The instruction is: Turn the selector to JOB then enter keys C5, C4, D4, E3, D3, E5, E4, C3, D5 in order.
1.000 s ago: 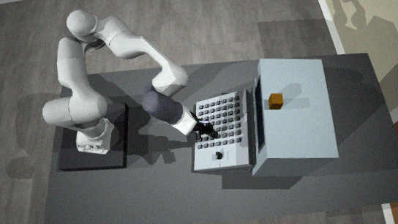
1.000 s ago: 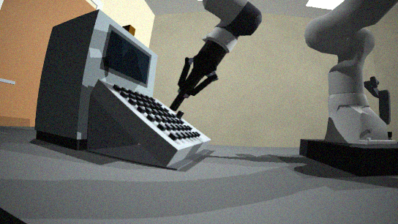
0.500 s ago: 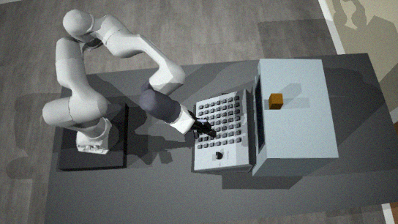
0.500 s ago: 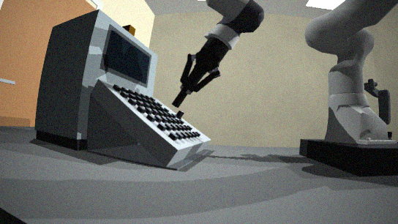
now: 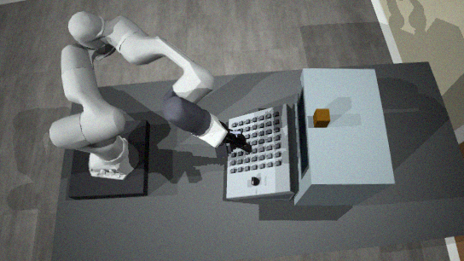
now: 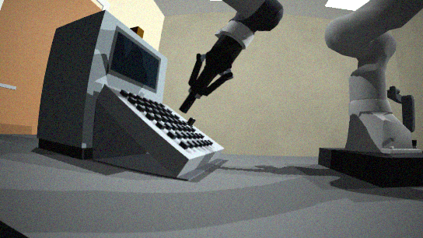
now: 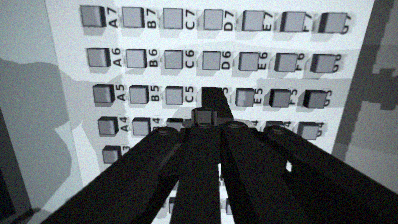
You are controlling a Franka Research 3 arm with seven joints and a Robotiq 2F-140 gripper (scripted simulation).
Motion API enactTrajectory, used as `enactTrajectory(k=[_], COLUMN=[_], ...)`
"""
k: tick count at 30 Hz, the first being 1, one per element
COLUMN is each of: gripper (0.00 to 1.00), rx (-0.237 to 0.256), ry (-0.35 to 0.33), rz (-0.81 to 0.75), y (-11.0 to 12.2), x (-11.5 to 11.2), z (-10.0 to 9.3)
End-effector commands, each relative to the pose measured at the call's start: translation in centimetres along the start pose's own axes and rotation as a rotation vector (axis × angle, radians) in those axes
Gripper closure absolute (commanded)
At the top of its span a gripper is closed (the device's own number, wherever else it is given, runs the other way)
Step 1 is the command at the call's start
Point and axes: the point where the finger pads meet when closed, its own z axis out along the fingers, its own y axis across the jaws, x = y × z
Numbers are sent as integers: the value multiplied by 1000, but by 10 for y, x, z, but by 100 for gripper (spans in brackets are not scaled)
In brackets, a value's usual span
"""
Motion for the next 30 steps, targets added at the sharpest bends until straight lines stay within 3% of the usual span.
enactTrajectory(k=[1,30], gripper=[90,90], rx=[-1,-1], ry=[13,13], rz=[33,33], y=[0,0], x=[-2,-4], z=[-1,21])
